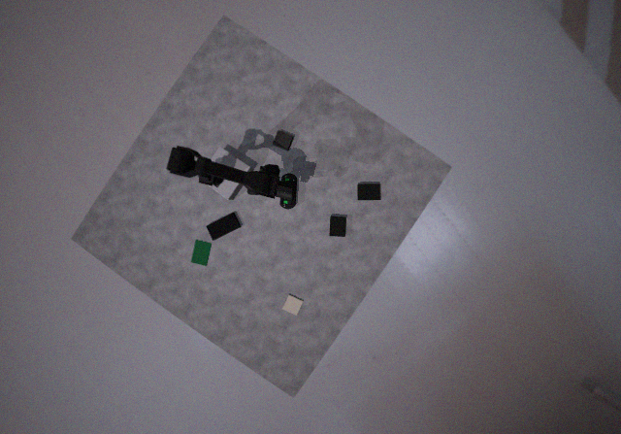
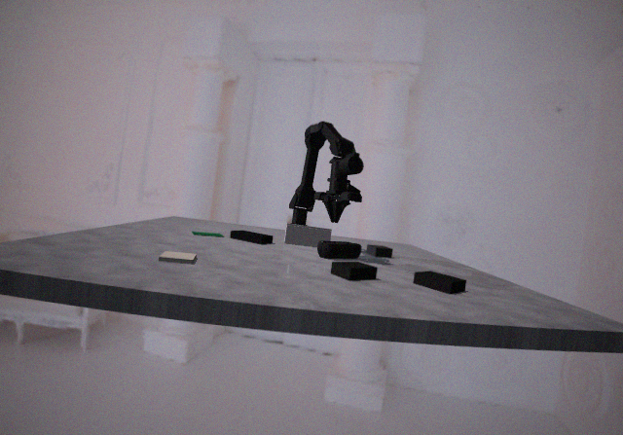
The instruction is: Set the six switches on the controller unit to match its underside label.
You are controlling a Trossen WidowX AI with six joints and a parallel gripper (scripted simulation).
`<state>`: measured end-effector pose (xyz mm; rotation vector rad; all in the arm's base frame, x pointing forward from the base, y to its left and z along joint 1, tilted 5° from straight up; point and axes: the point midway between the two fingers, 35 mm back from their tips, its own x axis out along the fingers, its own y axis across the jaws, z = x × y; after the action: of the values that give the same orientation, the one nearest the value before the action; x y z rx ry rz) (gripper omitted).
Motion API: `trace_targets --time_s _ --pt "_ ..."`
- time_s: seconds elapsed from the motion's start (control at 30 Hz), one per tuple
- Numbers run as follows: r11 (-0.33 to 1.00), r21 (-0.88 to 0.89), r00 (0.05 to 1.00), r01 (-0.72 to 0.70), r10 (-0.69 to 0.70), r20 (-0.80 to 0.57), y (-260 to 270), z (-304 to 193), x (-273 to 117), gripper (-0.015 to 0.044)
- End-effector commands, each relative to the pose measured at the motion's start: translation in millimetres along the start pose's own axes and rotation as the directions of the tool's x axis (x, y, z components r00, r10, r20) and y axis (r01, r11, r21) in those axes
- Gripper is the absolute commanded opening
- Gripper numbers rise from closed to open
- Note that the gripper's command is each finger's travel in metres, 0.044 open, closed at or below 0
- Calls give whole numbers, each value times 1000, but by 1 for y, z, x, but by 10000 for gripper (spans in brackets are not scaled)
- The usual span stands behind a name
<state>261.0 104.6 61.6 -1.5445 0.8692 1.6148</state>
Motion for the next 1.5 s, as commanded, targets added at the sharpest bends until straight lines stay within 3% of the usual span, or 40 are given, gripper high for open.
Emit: trace_targets --time_s 0.0,0.17,0.73,0.8,1.07,1.37,1.47 --pt "1000 -3 1000 -2 2 0 1 0 0 0" --pt "1000 -3 1000 -2 2 0 1 0 0 0" --pt "1000 0 1000 0 0 0 0 0 0 440" --pt "1000 0 1000 0 0 0 0 0 0 440" --pt "1000 0 1000 0 0 0 -2 0 -78 230" --pt "1000 0 1000 -1 1 0 -2 0 -80 0" --pt "1000 0 1000 -1 1 0 -2 0 -80 0"
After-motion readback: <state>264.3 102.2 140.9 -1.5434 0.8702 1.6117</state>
